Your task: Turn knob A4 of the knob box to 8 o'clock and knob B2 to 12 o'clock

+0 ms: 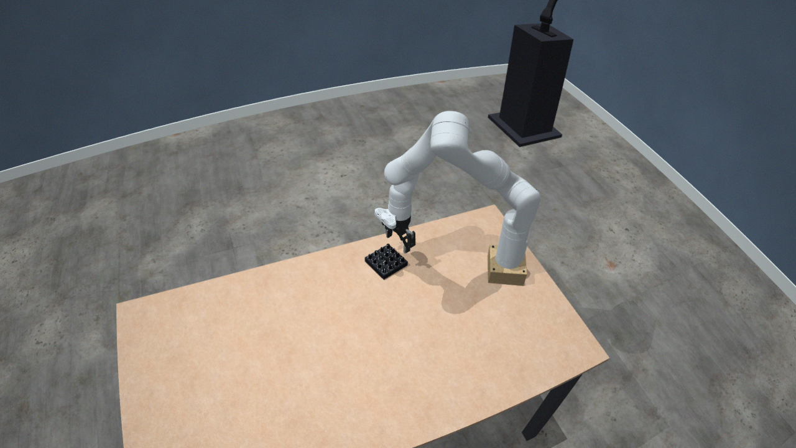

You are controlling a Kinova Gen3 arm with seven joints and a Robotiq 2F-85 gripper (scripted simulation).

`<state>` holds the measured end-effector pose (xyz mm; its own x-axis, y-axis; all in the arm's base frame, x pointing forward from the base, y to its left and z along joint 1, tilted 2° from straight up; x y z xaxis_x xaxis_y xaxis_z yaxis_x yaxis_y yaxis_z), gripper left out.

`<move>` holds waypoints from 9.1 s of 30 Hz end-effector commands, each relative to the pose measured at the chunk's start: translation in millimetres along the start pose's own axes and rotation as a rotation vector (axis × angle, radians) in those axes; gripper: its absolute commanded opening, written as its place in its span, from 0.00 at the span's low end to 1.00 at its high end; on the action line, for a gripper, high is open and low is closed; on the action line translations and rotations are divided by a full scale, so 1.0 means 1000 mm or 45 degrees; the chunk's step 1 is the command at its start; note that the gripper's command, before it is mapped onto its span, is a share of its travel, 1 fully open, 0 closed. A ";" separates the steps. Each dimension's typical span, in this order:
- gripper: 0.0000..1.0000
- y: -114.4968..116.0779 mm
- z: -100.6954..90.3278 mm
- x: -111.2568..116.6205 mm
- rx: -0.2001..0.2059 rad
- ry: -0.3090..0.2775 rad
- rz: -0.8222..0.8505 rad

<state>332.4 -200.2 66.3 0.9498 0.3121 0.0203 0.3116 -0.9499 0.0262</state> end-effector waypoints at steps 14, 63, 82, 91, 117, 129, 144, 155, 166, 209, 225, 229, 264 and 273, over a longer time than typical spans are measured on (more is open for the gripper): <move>1.00 -0.001 -0.001 -0.029 0.001 0.003 0.011; 1.00 -0.001 -0.001 -0.039 0.001 0.003 0.011; 1.00 -0.001 -0.001 -0.039 0.001 0.003 0.011; 1.00 -0.001 -0.001 -0.039 0.001 0.003 0.011; 1.00 -0.001 -0.001 -0.039 0.001 0.003 0.011; 1.00 -0.002 -0.001 -0.038 0.007 0.001 -0.042; 1.00 -0.010 0.001 -0.029 0.043 -0.003 -0.404; 1.00 -0.018 0.003 -0.018 0.082 0.002 -0.884; 1.00 -0.027 0.002 0.002 0.118 0.028 -1.657; 1.00 -0.028 -0.019 0.078 0.010 0.016 -3.810; 1.00 -0.027 -0.022 0.084 -0.006 0.000 -3.936; 0.19 -0.027 -0.022 0.084 -0.006 0.000 -3.936; 0.19 -0.027 -0.022 0.084 -0.006 0.000 -3.936; 0.19 -0.027 -0.020 0.084 -0.005 0.000 -3.936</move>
<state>403.2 -147.9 87.0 -0.9641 -0.2646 -0.0240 -0.2641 0.9642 -0.0247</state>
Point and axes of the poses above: the point where the finger pads meet when closed, its own z axis out along the fingers, its own y axis across the jaws, x = y × z, the point moved 3 cm from there along -z, back along the fingers, and after that the axes turned 3 degrees about -z, right-handed, at the moved point
